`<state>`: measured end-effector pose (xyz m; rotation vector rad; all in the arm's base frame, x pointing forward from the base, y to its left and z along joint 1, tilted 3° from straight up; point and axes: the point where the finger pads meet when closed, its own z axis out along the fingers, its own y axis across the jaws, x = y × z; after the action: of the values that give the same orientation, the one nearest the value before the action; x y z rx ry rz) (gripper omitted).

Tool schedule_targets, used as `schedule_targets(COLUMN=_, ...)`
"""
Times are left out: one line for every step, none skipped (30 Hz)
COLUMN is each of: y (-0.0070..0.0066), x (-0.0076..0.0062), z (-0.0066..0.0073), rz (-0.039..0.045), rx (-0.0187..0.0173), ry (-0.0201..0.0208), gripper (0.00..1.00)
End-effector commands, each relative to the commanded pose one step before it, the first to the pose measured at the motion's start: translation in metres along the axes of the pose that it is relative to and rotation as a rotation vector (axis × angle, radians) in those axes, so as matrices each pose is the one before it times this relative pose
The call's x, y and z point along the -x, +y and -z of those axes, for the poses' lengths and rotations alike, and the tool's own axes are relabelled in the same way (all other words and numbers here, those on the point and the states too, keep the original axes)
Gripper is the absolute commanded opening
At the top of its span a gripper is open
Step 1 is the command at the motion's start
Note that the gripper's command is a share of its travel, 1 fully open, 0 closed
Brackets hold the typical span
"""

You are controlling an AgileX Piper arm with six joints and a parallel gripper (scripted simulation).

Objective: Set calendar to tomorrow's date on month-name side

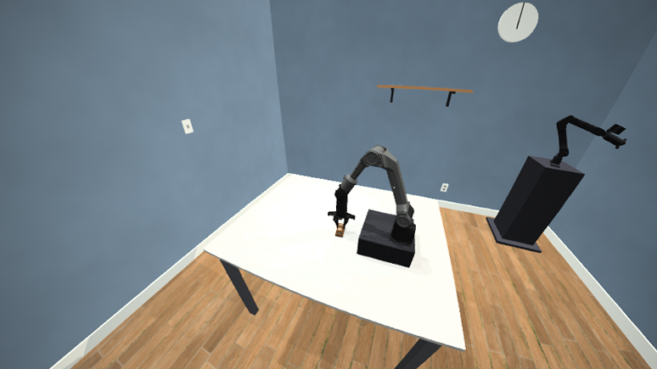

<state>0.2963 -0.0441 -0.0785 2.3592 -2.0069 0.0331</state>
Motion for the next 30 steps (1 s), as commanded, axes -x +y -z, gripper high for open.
schedule_targets(y=0.00089, x=-0.00021, z=-0.00046, rz=-0.0005, rx=0.0016, ry=0.00041, gripper=0.34)
schedule_targets(y=0.0, x=0.0, z=0.0, rz=0.0, rx=0.0, ry=0.0, gripper=0.34)
schedule_targets(y=0.0, x=0.0, z=0.0, rz=0.0, rx=0.0, ry=0.0, gripper=0.34)
schedule_targets(y=0.0, x=0.0, z=0.0, rz=0.0, rx=0.0, ry=0.0, gripper=0.34)
schedule_targets(y=0.0, x=0.0, z=0.0, rz=0.0, rx=0.0, ry=0.0, gripper=0.34)
schedule_targets(y=0.0, x=0.0, z=0.0, rz=0.0, rx=0.0, ry=0.0, gripper=0.34)
schedule_targets(y=0.0, x=0.0, z=0.0, rz=0.0, rx=0.0, ry=0.0, gripper=0.34)
schedule_targets(y=0.0, x=0.0, z=0.0, rz=0.0, rx=0.0, ry=0.0, gripper=0.34)
schedule_targets(y=0.0, x=0.0, z=0.0, rz=0.0, rx=0.0, ry=0.0, gripper=0.34)
schedule_targets(y=0.0, x=0.0, z=0.0, rz=0.0, rx=0.0, ry=0.0, gripper=0.34)
schedule_targets(y=0.0, x=0.0, z=0.0, rz=0.0, rx=0.0, ry=0.0, gripper=0.34)
schedule_targets(y=0.0, x=0.0, z=0.0, rz=0.0, rx=0.0, ry=0.0, gripper=0.34)
schedule_targets(y=0.0, x=0.0, z=0.0, rz=0.0, rx=0.0, ry=0.0, gripper=0.34)
schedule_targets(y=0.0, x=0.0, z=0.0, rz=0.0, rx=0.0, ry=0.0, gripper=0.34)
schedule_targets(y=0.0, x=0.0, z=0.0, rz=0.0, rx=0.0, ry=0.0, gripper=0.34)
schedule_targets(y=0.0, x=0.0, z=0.0, rz=0.0, rx=0.0, ry=0.0, gripper=0.34)
schedule_targets(y=0.0, x=0.0, z=0.0, rz=0.0, rx=0.0, ry=0.0, gripper=0.34)
schedule_targets(y=0.0, x=0.0, z=0.0, rz=0.0, rx=0.0, ry=0.0, gripper=0.34)
schedule_targets(y=0.0, x=0.0, z=0.0, rz=0.0, rx=0.0, ry=0.0, gripper=0.34)
schedule_targets(y=0.0, x=0.0, z=0.0, rz=0.0, rx=0.0, ry=0.0, gripper=0.34)
schedule_targets(y=0.0, x=0.0, z=0.0, rz=0.0, rx=0.0, ry=0.0, gripper=0.34)
schedule_targets(y=0.0, x=0.0, z=0.0, rz=0.0, rx=0.0, ry=0.0, gripper=0.34)
schedule_targets(y=0.0, x=0.0, z=0.0, rz=0.0, rx=0.0, ry=0.0, gripper=0.34)
schedule_targets(y=0.0, x=0.0, z=0.0, rz=0.0, rx=0.0, ry=0.0, gripper=0.34)
schedule_targets(y=0.0, x=0.0, z=0.0, rz=0.0, rx=0.0, ry=0.0, gripper=0.34)
schedule_targets(y=-0.00003, x=-0.00001, z=0.00014, rz=-0.00001, rx=-0.00014, ry=0.00004, gripper=0.34)
schedule_targets(y=-0.00019, x=-0.00007, z=0.00094, rz=-0.00006, rx=-0.00088, ry=0.00026, gripper=0.34)
schedule_targets(y=-0.00036, x=-0.0001, z=0.00184, rz=-0.00006, rx=-0.00151, ry=0.00035, gripper=0.34)
schedule_targets(y=-0.00027, x=0.00002, z=0.00216, rz=0.00009, rx=-0.00066, ry=-0.00012, gripper=0.34)
schedule_targets(y=0.0, x=0.0, z=0.0, rz=0.0, rx=0.0, ry=0.0, gripper=0.34)
